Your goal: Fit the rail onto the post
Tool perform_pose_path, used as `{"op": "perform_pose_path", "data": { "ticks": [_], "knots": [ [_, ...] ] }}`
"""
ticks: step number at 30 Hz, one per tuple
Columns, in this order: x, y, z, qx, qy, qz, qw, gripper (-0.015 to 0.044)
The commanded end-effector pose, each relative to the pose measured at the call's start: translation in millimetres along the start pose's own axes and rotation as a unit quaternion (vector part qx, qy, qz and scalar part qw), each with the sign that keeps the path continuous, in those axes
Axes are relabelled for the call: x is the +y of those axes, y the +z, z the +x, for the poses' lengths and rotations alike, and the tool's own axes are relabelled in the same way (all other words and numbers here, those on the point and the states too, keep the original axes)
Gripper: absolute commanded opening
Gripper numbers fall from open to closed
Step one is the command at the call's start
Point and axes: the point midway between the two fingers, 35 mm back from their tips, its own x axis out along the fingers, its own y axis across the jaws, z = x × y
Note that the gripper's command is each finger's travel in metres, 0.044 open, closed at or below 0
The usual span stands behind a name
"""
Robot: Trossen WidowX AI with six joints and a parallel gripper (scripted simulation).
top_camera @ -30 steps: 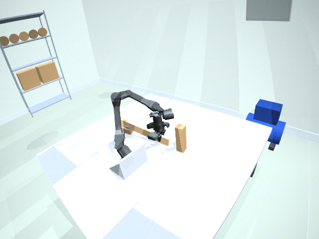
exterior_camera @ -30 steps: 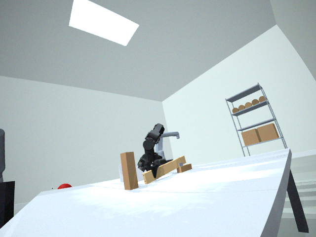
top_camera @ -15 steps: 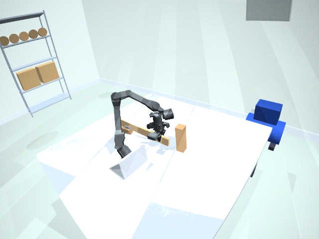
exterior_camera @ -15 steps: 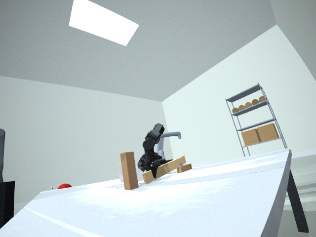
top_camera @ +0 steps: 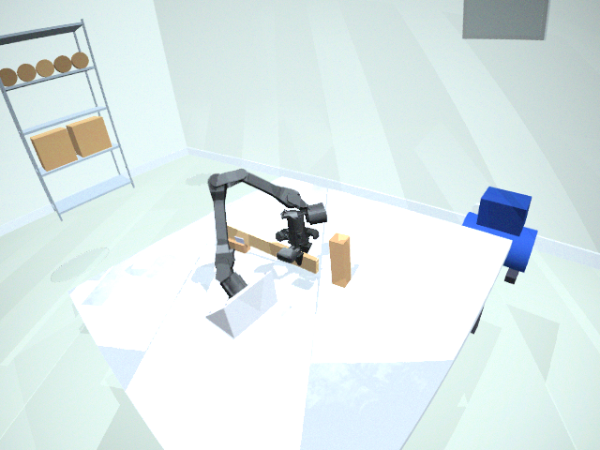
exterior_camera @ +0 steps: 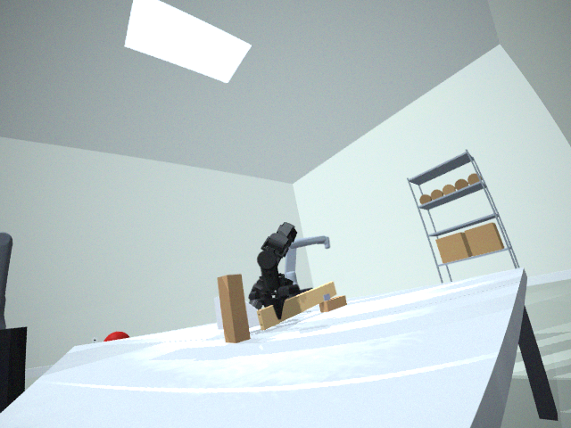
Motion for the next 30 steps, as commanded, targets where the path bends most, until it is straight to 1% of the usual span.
{"op": "perform_pose_path", "data": {
  "ticks": [1, 30],
  "knots": [
    [-2, -1, -5, 0.000, -0.004, -0.002, 1.000, 0.0000],
    [-3, -1, -19, 0.000, -0.004, -0.002, 1.000, 0.0000]
  ]
}}
